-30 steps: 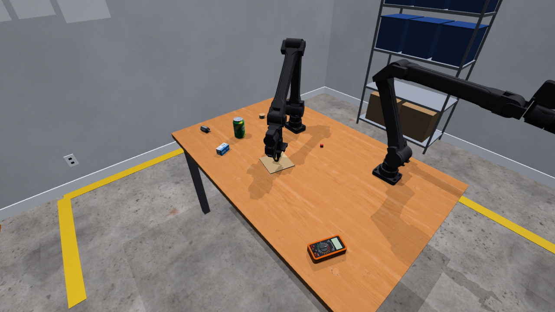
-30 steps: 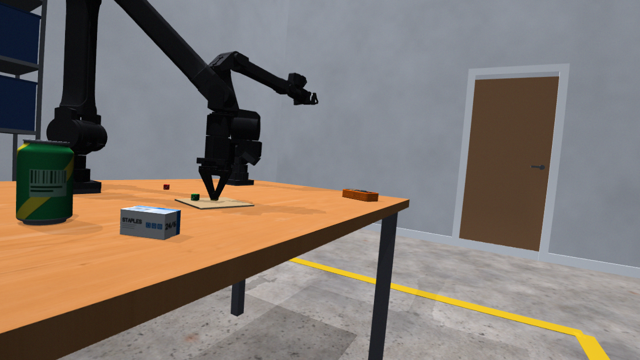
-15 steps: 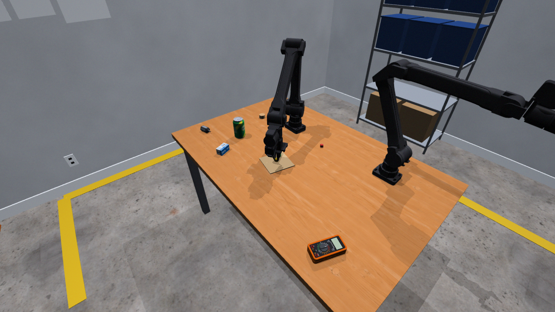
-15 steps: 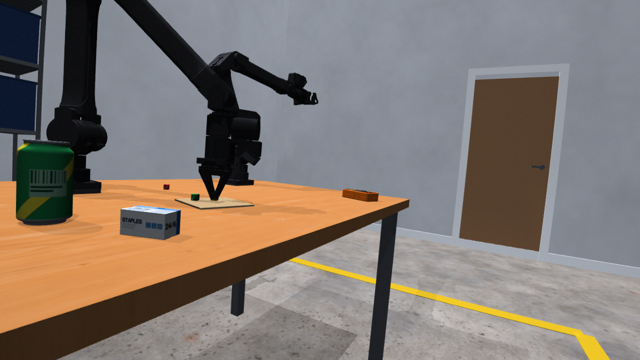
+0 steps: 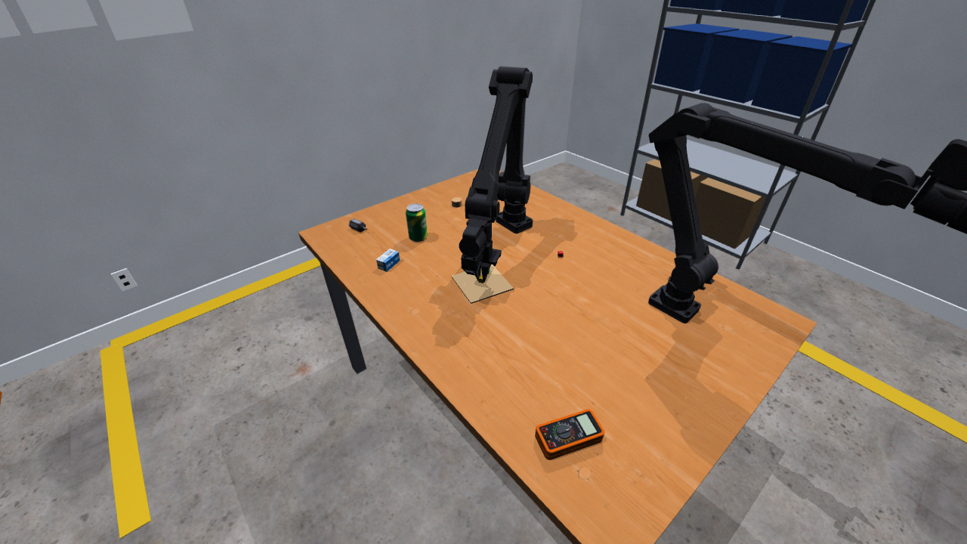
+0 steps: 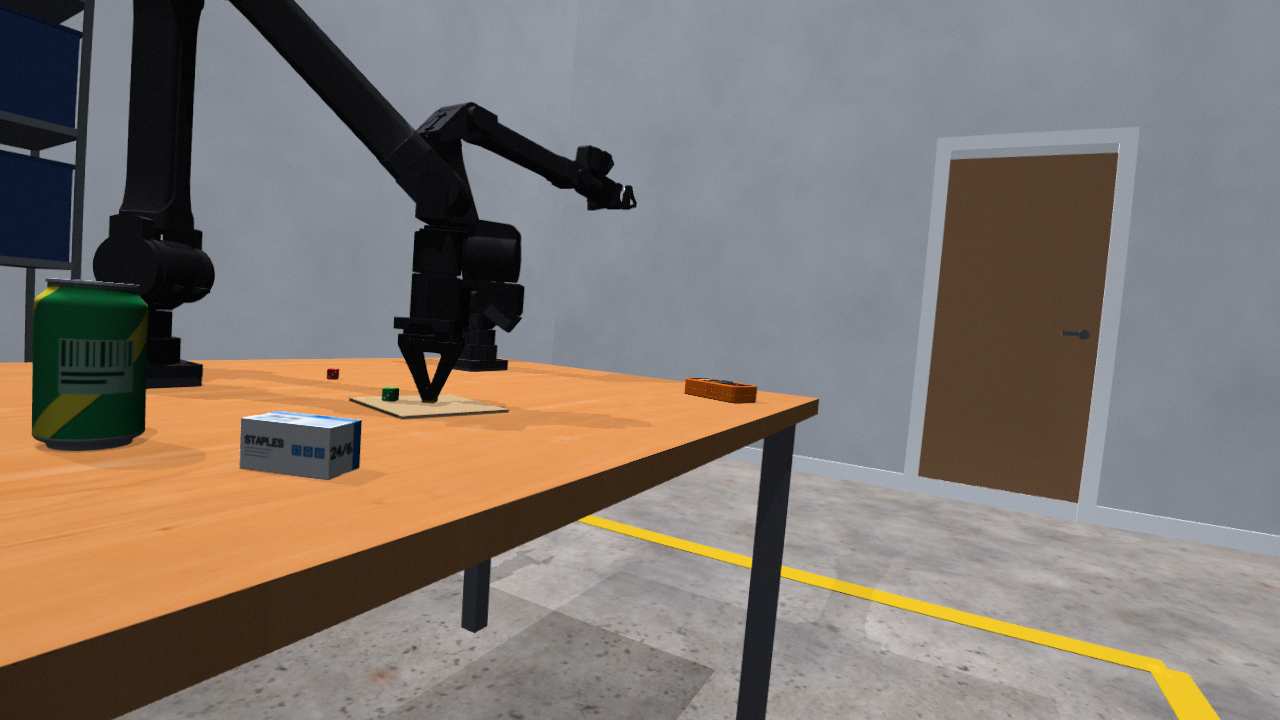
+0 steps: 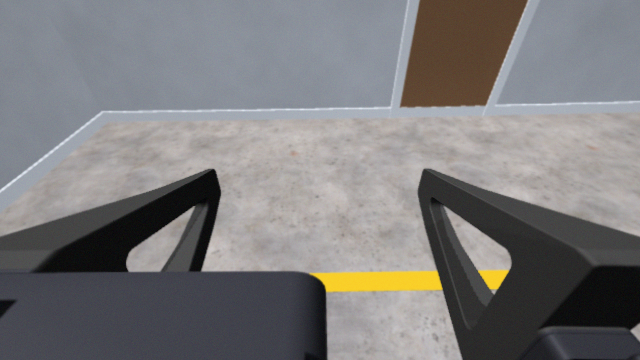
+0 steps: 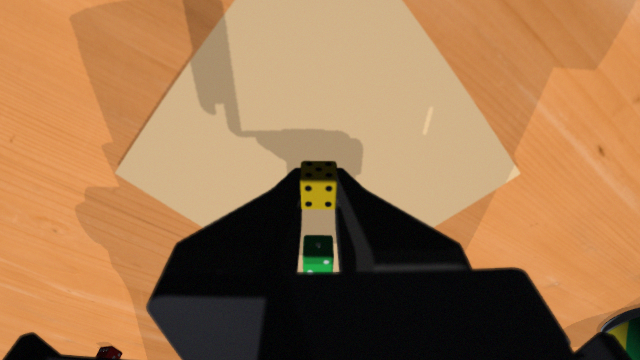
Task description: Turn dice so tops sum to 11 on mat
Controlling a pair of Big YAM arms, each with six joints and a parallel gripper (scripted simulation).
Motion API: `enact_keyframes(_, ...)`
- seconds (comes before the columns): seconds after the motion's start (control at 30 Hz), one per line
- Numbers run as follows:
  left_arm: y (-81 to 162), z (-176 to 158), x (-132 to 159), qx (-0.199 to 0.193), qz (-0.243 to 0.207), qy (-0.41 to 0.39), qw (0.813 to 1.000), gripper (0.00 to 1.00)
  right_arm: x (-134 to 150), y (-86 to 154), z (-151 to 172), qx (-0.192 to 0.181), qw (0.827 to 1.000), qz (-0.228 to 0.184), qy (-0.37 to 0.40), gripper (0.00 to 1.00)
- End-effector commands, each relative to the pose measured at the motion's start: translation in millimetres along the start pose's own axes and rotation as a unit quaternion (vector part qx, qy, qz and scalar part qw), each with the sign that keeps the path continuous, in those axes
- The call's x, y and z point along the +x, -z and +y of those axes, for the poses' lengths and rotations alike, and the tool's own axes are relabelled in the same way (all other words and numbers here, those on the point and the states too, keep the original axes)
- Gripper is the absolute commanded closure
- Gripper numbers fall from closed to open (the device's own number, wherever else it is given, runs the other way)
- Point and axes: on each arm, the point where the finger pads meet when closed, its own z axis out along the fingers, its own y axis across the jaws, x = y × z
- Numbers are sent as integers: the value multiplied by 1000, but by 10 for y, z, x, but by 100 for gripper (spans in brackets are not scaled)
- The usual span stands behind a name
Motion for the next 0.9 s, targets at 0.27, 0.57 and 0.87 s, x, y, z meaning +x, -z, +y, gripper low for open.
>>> enact_keyframes(0.27, -67, 66, -369, -7, -35, 6, 999, 0, -4, -46, 57, -2, 1000, 2, 10, 89)
enact_keyframes(0.57, -67, 66, -369, -7, -35, 6, 999, 0, -4, -46, 57, -2, 1000, 2, 10, 89)
enact_keyframes(0.87, -67, 66, -369, -7, -35, 6, 999, 0, 12, -60, 57, -2, 1000, 4, 10, 89)
